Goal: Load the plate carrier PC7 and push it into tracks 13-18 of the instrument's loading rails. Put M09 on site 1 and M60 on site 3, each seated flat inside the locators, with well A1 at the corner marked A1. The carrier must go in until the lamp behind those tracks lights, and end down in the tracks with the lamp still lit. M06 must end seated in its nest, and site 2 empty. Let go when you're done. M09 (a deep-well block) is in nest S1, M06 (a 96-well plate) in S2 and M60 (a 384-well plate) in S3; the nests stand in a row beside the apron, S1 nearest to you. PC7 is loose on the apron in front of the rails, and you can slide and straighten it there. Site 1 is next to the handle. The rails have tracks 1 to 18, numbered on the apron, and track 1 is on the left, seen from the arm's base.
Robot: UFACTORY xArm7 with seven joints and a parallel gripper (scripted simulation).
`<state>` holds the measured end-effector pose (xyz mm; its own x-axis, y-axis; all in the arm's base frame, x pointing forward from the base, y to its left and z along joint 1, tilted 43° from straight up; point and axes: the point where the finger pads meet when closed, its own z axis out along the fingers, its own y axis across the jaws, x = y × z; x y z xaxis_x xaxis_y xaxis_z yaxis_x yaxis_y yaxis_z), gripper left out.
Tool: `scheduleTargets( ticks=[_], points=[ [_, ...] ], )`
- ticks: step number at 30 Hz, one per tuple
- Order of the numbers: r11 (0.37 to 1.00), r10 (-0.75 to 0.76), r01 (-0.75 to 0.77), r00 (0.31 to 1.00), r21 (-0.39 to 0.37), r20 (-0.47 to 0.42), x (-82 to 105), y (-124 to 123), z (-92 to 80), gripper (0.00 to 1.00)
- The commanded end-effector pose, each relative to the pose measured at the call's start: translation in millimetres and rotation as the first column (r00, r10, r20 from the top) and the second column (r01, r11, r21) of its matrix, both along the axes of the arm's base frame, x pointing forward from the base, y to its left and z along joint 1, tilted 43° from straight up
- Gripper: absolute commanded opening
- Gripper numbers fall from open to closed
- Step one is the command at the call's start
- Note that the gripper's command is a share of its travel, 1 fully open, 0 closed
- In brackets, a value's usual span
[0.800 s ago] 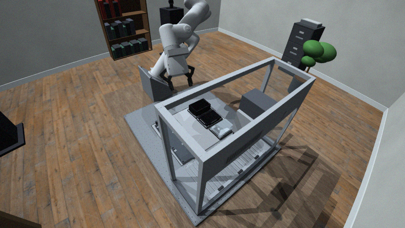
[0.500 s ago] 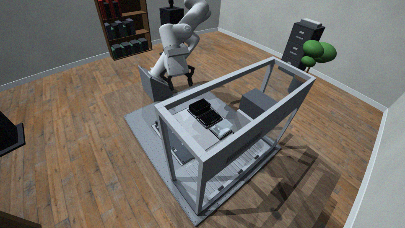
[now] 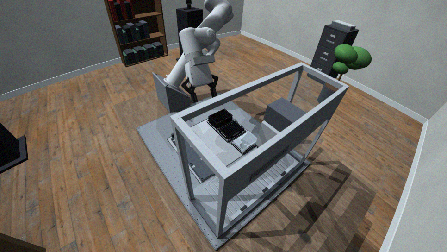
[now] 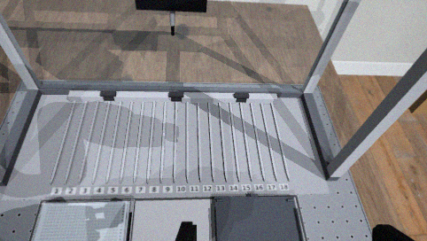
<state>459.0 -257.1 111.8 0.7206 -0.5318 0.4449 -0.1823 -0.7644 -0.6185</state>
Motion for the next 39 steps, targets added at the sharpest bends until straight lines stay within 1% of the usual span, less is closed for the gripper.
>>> scheduleTargets(
  ticks=[1,4,5,8,10,17,19,24,27,32,33,38,39],
  points=[
    [0.995,0.087,-0.086,0.996,-0.044,0.023,14.0,8,3.0,1.0],
    [0.981,0.176,-0.172,0.983,-0.086,0.041,25.2,18,4.3,1.0],
    [0.98,0.181,-0.177,0.983,-0.088,0.042,28.9,21,4.7,1.0],
    [0.957,0.27,-0.261,0.961,-0.13,0.058,39.3,32,5.6,1.0],
    [0.957,0.27,-0.261,0.961,-0.13,0.058,39.3,32,5.6,1.0],
    [0.868,0.469,-0.441,0.88,-0.228,0.083,62.4,58,7.3,1.0],
    [0.864,0.476,-0.447,0.876,-0.232,0.083,68.6,65,7.8,1.0],
    [0.773,0.606,-0.558,0.79,-0.301,0.093,83.0,85,8.3,1.0],
    [0.771,0.609,-0.56,0.788,-0.303,0.093,85.6,89,8.4,1.0],
    [0.662,0.725,-0.652,0.683,-0.37,0.094,98.5,111,8.4,1.0],
    [0.66,0.727,-0.653,0.681,-0.371,0.094,100.7,114,8.4,1.0],
    [0.536,0.825,-0.723,0.558,-0.435,0.089,111.9,137,8.0,1.0],
    [0.534,0.826,-0.724,0.556,-0.436,0.089,113.8,140,7.9,1.0]
  ],
)
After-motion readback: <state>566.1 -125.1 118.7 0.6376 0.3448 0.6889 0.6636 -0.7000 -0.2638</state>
